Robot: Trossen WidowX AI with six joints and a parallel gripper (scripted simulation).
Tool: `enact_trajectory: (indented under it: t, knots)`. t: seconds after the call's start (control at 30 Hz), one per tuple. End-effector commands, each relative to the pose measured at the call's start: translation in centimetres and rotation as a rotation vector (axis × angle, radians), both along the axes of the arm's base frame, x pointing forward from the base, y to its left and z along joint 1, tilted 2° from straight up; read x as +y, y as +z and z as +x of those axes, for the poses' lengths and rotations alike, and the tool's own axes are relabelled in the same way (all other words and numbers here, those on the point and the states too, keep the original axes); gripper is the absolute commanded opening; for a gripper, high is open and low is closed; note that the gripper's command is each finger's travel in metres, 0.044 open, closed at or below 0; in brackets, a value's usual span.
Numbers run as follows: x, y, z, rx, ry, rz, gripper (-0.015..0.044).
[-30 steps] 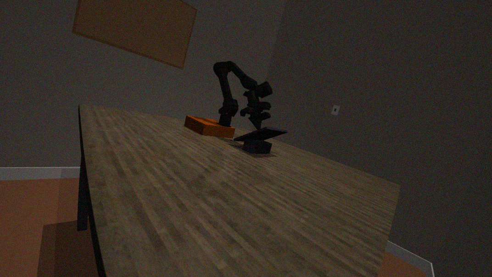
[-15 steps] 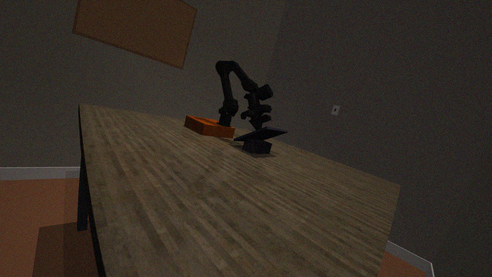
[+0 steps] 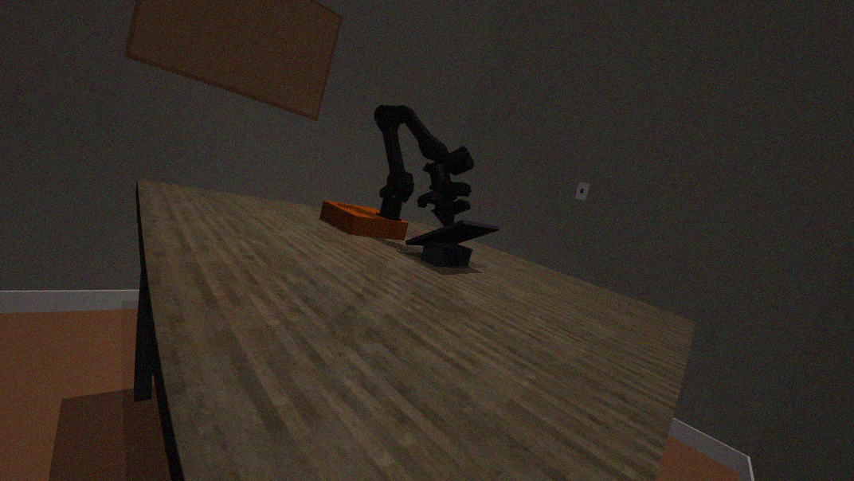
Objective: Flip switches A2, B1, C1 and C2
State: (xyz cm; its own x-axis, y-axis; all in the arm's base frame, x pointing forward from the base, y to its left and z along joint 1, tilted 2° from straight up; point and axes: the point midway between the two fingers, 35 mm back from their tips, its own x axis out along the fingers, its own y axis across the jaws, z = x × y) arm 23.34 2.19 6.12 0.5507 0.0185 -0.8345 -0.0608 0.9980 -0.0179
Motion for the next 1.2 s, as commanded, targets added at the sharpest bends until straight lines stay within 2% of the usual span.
enact_trajectory:
  t: [0.0, 1.17]
  knots:
    - [0.03, -0.16, -0.11, 0.004, 0.005, 0.0, 0.0]
    - [0.04, -0.46, 0.1, 0.004, 0.005, 0.0, 0.0]
